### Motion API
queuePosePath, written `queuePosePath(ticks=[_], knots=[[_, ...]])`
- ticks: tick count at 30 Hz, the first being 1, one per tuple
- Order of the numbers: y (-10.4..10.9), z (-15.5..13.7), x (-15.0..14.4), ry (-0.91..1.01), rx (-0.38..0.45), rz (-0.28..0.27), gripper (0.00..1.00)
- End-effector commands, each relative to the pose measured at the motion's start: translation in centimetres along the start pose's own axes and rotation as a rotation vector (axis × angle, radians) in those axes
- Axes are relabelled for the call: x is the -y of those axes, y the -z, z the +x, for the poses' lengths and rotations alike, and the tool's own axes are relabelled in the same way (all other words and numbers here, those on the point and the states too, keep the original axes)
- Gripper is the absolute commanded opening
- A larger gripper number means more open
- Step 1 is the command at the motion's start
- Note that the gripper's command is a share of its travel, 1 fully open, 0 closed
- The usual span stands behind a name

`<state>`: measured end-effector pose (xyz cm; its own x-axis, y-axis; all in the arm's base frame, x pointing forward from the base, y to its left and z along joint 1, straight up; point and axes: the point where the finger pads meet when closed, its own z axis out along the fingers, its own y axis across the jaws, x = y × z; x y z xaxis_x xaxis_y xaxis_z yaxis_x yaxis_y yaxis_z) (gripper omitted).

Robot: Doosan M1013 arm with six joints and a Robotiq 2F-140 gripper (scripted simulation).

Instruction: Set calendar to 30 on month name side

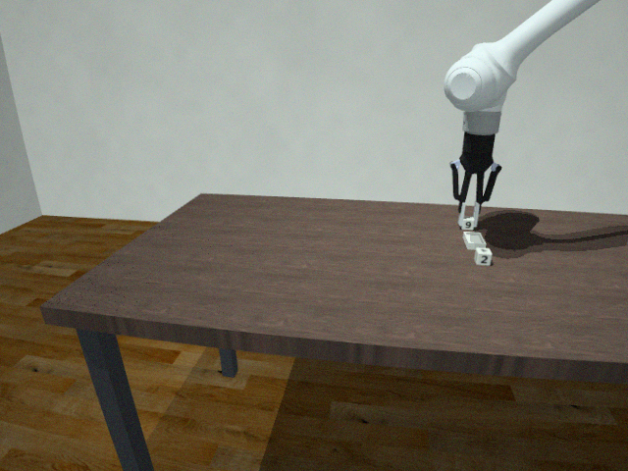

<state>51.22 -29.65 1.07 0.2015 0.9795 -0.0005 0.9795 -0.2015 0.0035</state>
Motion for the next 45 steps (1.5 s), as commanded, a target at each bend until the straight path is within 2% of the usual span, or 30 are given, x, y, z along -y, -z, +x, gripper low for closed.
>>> queuePosePath(ticks=[1, 7, 22, 36, 40, 45], knots=[[0.0, 0.0, 0.0, 0.000, 0.000, 0.000, 0.24], [0.0, 0.0, 0.0, 0.000, 0.000, 0.000, 0.24], [0.0, 0.0, 0.0, 0.000, 0.000, 0.000, 0.35], [0.2, 0.0, 0.0, 0.000, 0.000, 0.000, 0.35], [1.0, 0.0, 0.0, 0.000, 0.000, 0.000, 0.35], [3.2, 0.0, 0.0, 0.000, 0.000, 0.000, 0.35]])
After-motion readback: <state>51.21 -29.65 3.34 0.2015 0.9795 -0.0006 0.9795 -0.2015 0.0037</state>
